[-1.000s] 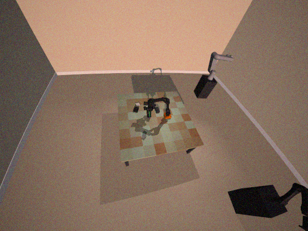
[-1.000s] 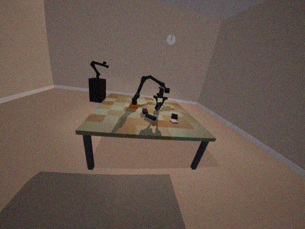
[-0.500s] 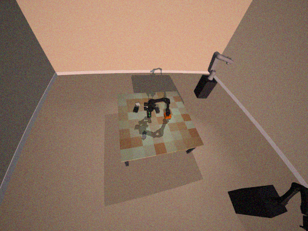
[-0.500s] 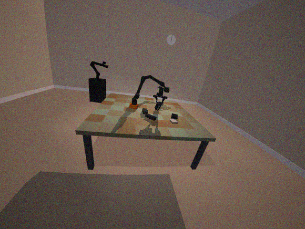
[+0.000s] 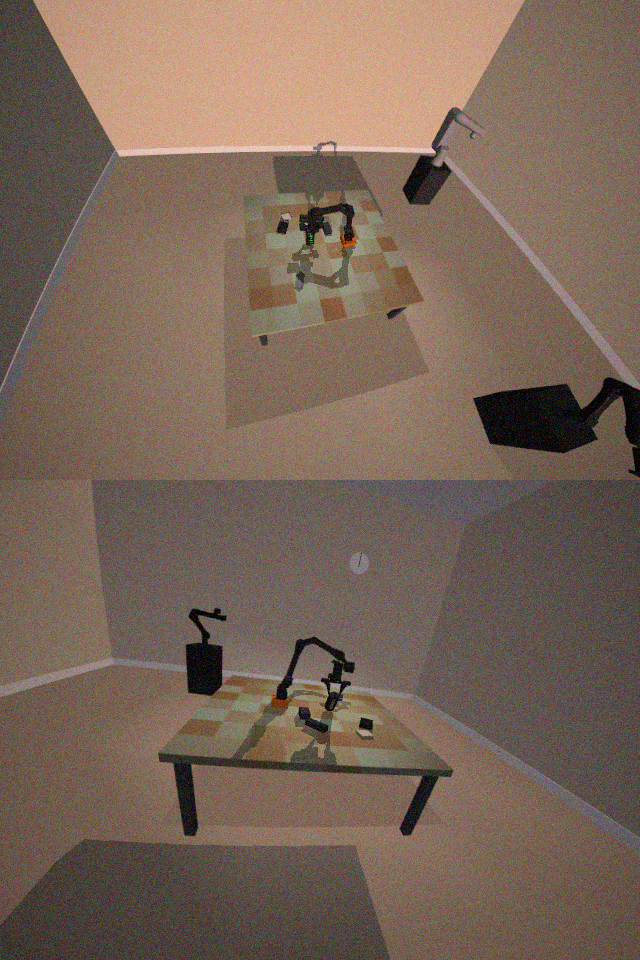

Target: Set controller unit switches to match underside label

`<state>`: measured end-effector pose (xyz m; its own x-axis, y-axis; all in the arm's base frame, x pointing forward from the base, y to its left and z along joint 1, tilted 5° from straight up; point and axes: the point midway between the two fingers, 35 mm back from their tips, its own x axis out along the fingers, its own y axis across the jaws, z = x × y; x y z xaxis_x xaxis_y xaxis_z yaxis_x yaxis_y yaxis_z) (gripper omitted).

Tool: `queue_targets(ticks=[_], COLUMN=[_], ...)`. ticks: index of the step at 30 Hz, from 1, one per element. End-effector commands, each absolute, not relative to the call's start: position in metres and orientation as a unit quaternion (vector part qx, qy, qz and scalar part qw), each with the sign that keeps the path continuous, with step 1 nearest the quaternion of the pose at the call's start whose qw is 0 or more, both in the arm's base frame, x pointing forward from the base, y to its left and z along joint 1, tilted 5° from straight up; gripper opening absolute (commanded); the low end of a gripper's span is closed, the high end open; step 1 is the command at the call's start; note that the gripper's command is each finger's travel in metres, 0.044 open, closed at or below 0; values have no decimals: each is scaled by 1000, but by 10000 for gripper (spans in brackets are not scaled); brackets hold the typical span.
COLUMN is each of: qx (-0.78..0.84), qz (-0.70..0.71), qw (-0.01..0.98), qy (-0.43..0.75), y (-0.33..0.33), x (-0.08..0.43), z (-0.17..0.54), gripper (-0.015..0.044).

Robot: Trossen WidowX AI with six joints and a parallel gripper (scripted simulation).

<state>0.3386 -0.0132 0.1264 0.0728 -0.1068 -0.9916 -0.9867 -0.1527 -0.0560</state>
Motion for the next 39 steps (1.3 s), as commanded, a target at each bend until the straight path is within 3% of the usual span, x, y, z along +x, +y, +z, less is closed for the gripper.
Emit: queue_targets(ticks=[1, 39], qx=[-580, -593], qz=[490, 475], qw=[448, 436], qy=[471, 483], y=[-8, 24], x=[338, 332], z=[128, 135], gripper=[336, 336])
